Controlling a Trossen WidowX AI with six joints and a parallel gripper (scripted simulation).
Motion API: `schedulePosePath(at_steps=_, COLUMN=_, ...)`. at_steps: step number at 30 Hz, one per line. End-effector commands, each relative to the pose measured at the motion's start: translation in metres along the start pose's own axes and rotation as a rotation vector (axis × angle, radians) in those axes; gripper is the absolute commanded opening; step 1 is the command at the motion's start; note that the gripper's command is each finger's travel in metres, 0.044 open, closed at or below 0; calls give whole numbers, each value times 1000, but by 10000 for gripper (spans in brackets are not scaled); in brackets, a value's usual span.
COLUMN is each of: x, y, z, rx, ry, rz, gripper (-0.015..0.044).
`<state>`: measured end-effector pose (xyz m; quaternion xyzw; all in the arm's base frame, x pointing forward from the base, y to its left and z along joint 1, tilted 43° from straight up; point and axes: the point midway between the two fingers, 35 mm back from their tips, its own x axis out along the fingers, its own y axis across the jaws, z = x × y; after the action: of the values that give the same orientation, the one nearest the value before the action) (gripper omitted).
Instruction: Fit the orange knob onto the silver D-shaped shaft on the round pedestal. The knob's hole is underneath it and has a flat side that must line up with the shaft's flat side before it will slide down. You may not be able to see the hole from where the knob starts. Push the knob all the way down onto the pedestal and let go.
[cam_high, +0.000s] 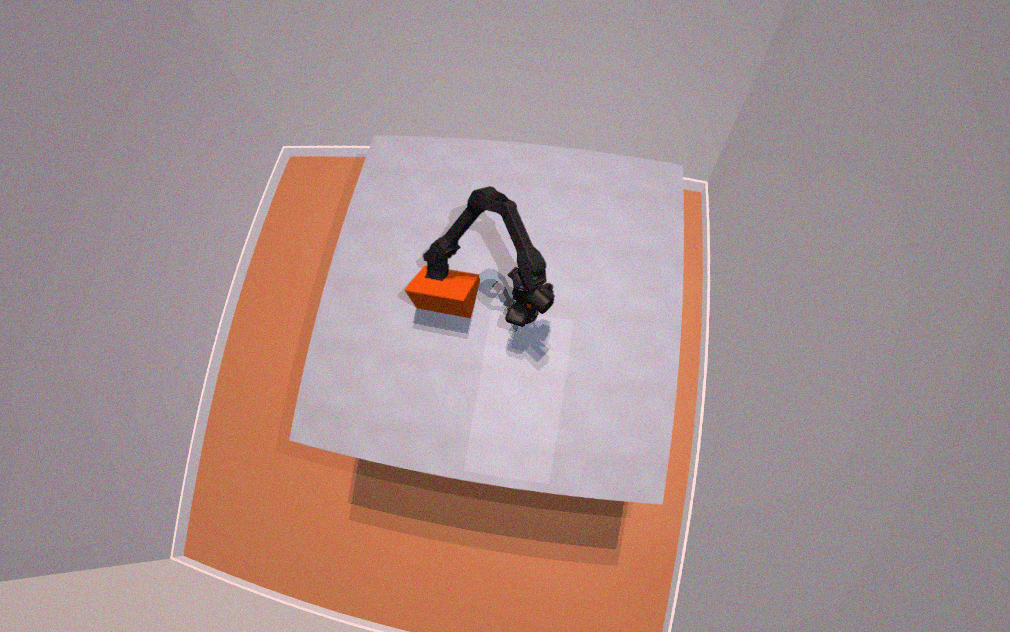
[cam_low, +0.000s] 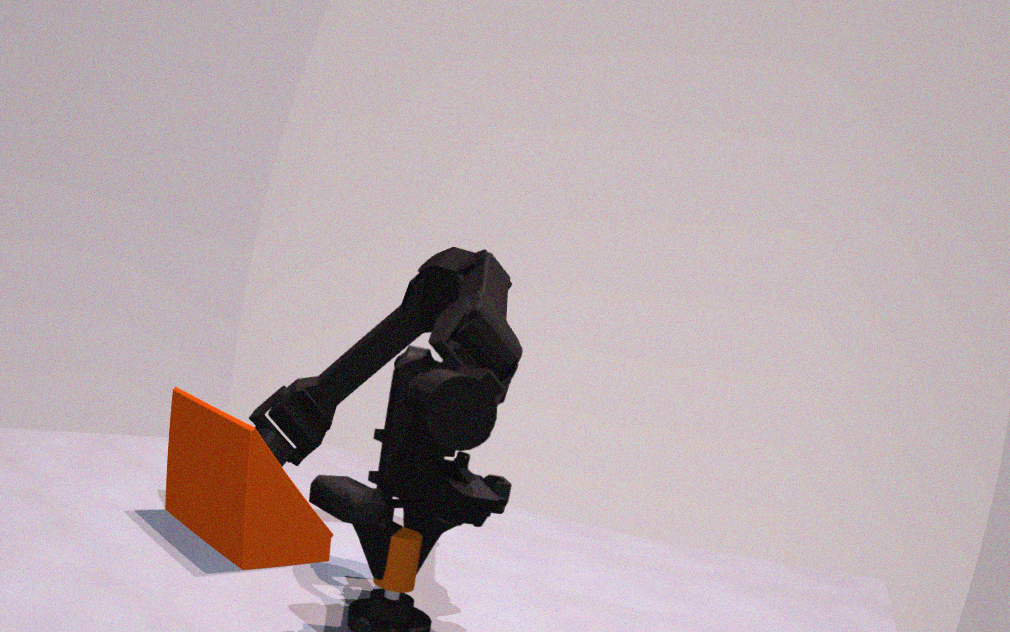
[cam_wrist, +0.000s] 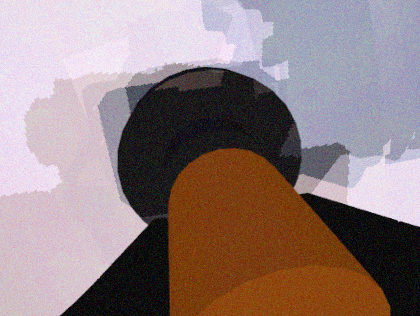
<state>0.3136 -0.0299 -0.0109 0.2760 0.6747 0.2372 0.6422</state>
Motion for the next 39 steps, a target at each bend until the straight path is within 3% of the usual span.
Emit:
schedulePosePath(at_steps=1, x=0, y=0, z=1, rx=0, ry=-3, rz=3, gripper=0)
schedulePosePath(at_steps=35, x=14, y=0, z=0, rx=33, ry=1, rz=-1, gripper=0)
schedulePosePath(at_steps=39, x=14, y=0, z=0, rx=33, ry=1, rz=-1, gripper=105)
